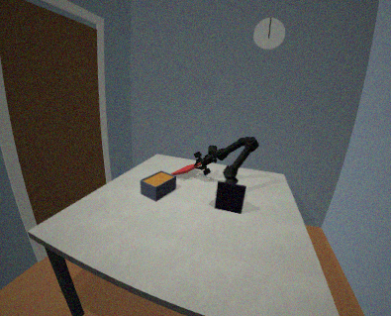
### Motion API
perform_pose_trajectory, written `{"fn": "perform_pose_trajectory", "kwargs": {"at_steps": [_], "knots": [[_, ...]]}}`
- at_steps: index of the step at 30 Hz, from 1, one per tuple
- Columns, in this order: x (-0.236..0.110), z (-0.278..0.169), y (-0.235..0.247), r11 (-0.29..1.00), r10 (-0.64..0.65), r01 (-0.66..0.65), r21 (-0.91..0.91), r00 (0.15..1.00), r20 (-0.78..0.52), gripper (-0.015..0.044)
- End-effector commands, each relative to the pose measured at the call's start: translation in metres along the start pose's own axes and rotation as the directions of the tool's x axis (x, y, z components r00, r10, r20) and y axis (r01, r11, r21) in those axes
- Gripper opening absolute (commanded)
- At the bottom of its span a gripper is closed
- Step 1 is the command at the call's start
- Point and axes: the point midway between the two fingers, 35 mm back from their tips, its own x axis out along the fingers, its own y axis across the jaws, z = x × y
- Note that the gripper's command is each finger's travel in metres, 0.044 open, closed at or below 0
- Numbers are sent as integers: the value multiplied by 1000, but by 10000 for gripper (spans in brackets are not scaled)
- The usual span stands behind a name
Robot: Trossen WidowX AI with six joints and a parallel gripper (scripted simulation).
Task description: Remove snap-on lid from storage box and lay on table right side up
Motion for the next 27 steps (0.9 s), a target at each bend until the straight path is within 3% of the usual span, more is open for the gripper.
{"fn": "perform_pose_trajectory", "kwargs": {"at_steps": [1,20,27], "knots": [[4,-5,-12,999,-32,32,-8,999,-11,0],[13,-5,-24,999,-32,32,-8,999,-10,0],[10,0,-13,999,-32,32,-8,999,-10,184]]}}
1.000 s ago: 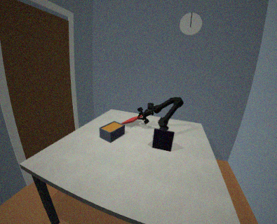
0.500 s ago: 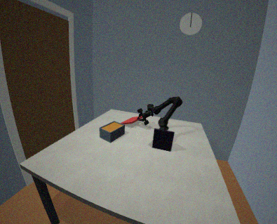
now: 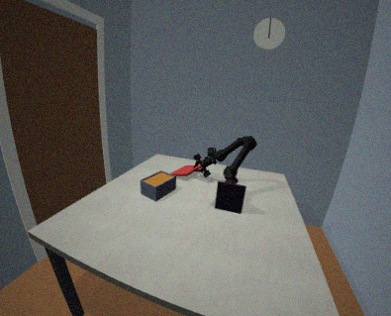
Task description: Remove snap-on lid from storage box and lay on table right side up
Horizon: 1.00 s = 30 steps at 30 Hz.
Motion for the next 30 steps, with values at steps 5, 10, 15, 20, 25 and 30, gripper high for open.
{"fn": "perform_pose_trajectory", "kwargs": {"at_steps": [5,10,15,20,25,30], "knots": [[0,1,2,1000,1,-1,-2,1000,2,275],[-7,1,-4,1000,0,0,-2,1000,2,406],[-15,1,-11,1000,0,0,-3,1000,2,440],[-22,1,-17,1000,0,0,-3,1000,2,440],[-30,1,-24,1000,-1,1,-4,1000,2,440],[-38,1,-30,1000,-1,1,-4,1000,2,440]]}}
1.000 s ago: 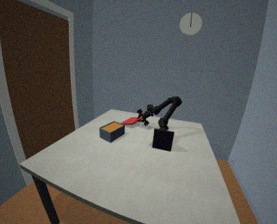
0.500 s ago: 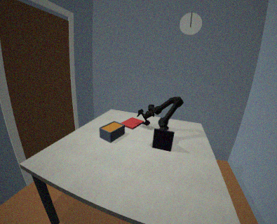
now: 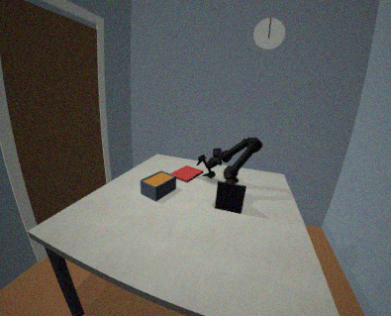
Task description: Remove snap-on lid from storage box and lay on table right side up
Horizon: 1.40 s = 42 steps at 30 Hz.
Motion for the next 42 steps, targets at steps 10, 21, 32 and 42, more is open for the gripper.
{"fn": "perform_pose_trajectory", "kwargs": {"at_steps": [10,21,32,42], "knots": [[-19,-2,-18,1000,-4,4,-5,1000,-6,440],[-33,1,-4,1000,-4,4,-4,1000,-6,440],[-52,1,6,1000,-4,4,-3,1000,-7,440],[-70,1,16,1000,-5,5,-2,1000,-8,440]]}}
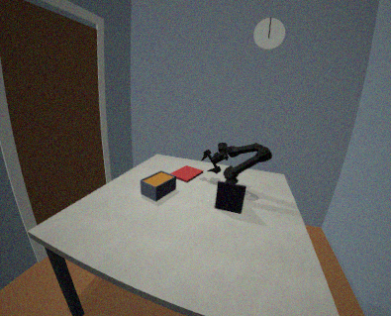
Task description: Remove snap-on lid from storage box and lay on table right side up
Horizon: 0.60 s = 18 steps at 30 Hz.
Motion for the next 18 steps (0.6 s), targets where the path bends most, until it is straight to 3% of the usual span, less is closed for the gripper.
{"fn": "perform_pose_trajectory", "kwargs": {"at_steps": [1,18], "knots": [[-7,2,4,1000,3,-3,5,1000,7,440],[-22,0,13,1000,2,-2,6,1000,5,440]]}}
